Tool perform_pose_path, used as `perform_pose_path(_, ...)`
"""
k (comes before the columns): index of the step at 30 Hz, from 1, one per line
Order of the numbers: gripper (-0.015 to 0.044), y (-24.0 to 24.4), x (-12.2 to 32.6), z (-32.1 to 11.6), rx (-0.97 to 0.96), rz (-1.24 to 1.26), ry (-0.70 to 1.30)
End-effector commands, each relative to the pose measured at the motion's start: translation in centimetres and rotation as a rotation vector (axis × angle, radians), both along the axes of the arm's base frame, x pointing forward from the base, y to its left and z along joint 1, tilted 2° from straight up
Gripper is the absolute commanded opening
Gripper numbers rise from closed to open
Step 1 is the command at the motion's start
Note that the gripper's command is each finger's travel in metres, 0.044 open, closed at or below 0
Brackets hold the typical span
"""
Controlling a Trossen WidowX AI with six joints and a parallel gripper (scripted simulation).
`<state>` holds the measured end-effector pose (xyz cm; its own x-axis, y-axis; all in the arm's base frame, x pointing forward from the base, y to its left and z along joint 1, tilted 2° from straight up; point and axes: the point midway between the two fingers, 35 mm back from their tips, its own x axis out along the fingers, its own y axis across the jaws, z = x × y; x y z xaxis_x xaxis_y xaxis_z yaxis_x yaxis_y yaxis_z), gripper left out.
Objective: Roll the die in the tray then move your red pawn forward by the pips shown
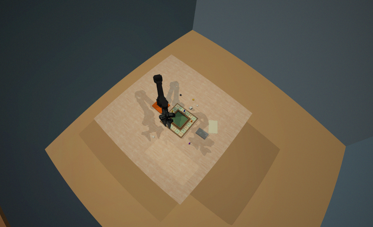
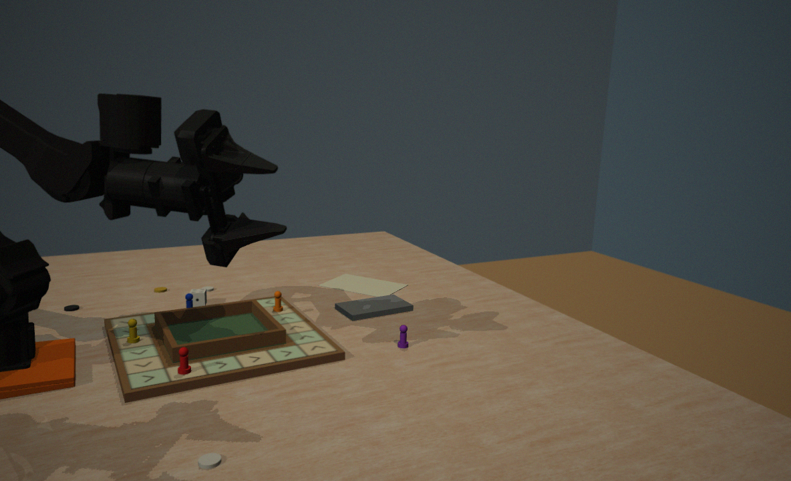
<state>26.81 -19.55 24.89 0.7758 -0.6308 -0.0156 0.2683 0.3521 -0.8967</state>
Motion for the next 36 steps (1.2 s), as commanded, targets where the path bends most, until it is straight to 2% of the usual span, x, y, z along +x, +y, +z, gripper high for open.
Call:
perform_pose_path(1,0.0374,0.1,0.2,-0.1,0.014,0.007,0.000)
perform_pose_path(5,0.0275,3.5,4.2,-2.3,0.297,0.128,0.019)
perform_pose_path(11,0.0275,11.6,8.8,-6.4,0.767,0.223,0.143)
perform_pose_path(19,0.0275,20.5,9.7,-9.9,1.133,0.158,0.346)
perform_pose_path(28,0.0275,30.0,6.5,-12.8,1.386,-0.116,0.593)
perform_pose_path(36,0.0275,36.7,1.2,-14.2,1.411,-0.467,0.735)
